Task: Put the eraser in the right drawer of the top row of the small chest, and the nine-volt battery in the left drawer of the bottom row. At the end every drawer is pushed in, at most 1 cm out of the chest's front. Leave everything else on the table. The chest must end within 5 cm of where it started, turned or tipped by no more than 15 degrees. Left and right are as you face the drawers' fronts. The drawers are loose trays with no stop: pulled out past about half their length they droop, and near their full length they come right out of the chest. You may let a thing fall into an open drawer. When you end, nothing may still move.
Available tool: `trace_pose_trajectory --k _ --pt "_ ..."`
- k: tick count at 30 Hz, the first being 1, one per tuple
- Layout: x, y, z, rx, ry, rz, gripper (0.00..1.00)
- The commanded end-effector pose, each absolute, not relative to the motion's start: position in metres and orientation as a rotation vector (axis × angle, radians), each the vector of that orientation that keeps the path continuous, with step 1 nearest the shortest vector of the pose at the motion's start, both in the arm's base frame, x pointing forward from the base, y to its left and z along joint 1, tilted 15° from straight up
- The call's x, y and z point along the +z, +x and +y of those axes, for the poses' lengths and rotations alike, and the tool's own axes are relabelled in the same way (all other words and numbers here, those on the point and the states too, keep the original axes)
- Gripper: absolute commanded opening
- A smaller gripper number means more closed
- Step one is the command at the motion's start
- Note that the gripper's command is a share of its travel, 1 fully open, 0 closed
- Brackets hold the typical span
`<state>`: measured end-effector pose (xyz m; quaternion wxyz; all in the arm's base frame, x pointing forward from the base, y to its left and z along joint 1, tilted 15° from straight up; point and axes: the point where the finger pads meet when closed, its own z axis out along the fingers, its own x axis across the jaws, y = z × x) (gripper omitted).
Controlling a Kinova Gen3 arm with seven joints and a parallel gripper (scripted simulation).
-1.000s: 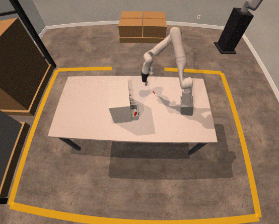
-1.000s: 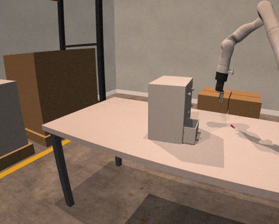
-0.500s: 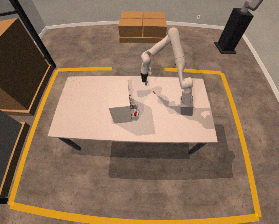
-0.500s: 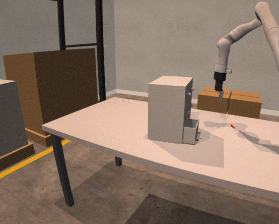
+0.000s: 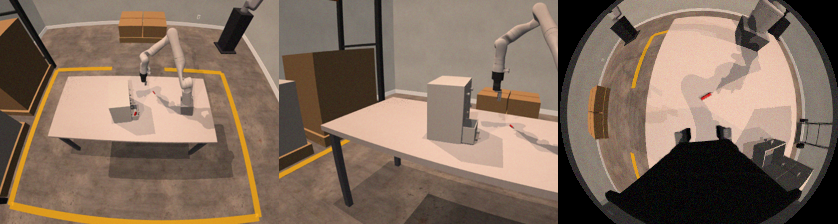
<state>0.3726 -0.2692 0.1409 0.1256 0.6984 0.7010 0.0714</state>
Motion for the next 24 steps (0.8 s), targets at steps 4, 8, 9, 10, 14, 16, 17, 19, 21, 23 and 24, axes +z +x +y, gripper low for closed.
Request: trace_pose_trajectory --k 4,8,9,10,14,16,17,19,21,23,24 --pt "0.1405 0.3734 -0.2682 0.207 2.044 2.047 1.00" --pt "0.1406 0.3734 -0.2681 0.202 2.046 2.050 1.00" --pt "0.1407 0.3734 -0.2681 0.202 2.047 2.050 1.00" --pt "0.1407 0.3734 -0.2681 0.201 2.047 2.051 1.00" --pt "0.1407 0.3734 -0.2680 0.199 2.048 2.052 1.00" --pt "0.1407 0.3732 -0.2679 0.198 2.049 2.052 1.00" --pt "0.1406 0.3732 -0.2679 0.198 2.049 2.053 1.00" --pt "0.1406 0.3732 -0.2679 0.198 2.049 2.053 1.00" --pt "0.1406 0.3731 -0.2678 0.198 2.049 2.053 1.00" --pt "0.1406 0.3731 -0.2678 0.198 2.049 2.053 1.00" --pt "0.1406 0.3731 -0.2678 0.198 2.049 2.053 1.00"
